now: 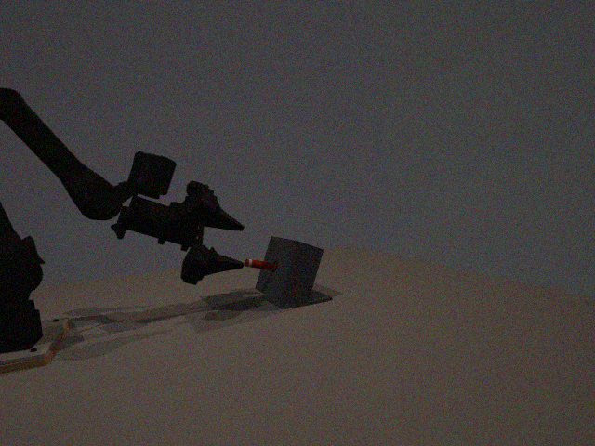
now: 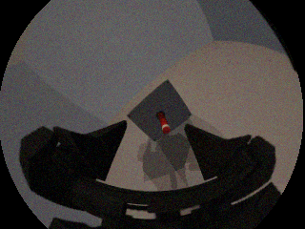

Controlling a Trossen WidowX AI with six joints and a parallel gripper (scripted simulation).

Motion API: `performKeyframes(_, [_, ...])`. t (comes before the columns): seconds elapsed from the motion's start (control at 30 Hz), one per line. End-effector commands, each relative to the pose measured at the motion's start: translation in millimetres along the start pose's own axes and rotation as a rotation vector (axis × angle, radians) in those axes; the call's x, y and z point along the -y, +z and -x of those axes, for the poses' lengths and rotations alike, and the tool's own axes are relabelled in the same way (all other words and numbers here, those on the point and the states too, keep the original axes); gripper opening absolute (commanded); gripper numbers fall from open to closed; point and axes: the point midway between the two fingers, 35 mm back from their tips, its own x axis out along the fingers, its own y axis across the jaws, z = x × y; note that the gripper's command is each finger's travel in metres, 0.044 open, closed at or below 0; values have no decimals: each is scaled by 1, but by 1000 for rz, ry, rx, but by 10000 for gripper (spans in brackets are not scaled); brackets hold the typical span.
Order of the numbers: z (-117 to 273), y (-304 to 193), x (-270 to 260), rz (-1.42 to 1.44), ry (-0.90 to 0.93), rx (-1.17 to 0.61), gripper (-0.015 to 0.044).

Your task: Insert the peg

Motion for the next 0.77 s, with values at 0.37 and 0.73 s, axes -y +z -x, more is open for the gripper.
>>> performKeyframes(0.37, [11,-1,1,-3,-7,-3,440])
performKeyframes(0.73, [19,0,0,-2,-6,-2,440])
